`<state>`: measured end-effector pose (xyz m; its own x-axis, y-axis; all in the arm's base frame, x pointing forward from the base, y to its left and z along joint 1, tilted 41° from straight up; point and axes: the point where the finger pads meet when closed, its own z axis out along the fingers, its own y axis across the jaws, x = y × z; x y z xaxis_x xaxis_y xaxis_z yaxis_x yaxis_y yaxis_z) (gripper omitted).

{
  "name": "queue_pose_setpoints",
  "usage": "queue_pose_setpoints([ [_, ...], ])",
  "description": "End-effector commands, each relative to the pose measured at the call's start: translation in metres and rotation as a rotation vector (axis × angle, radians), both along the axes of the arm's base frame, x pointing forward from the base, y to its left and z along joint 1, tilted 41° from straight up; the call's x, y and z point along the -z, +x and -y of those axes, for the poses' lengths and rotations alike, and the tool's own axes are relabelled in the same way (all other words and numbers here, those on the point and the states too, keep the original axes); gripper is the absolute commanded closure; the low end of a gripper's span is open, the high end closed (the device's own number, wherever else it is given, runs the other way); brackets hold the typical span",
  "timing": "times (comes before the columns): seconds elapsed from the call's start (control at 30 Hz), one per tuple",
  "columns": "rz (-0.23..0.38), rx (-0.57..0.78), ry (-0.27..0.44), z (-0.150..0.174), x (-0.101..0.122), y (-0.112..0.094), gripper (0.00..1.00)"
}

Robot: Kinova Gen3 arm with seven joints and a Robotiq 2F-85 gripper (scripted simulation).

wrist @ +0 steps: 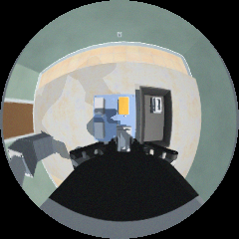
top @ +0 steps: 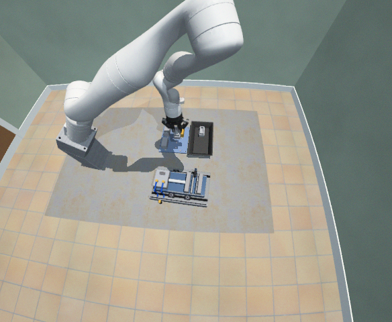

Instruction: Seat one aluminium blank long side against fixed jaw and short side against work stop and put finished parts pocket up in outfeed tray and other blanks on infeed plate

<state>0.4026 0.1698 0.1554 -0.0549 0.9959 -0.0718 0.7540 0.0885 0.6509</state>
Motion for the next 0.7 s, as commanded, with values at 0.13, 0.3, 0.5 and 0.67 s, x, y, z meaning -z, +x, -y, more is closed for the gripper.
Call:
queue_pose_setpoints([
  [0.13,0.001,0.001,-0.001,0.000,-0.002,0.002,1.00],
  [0.3,0.001,0.002,-0.002,0.000,-0.003,0.003,1.00],
  [0.5,0.000,0.006,-0.007,0.000,-0.007,0.009,1.00],
  [0.67,-0.002,0.011,-0.012,0.000,-0.011,0.016,1.00],
])
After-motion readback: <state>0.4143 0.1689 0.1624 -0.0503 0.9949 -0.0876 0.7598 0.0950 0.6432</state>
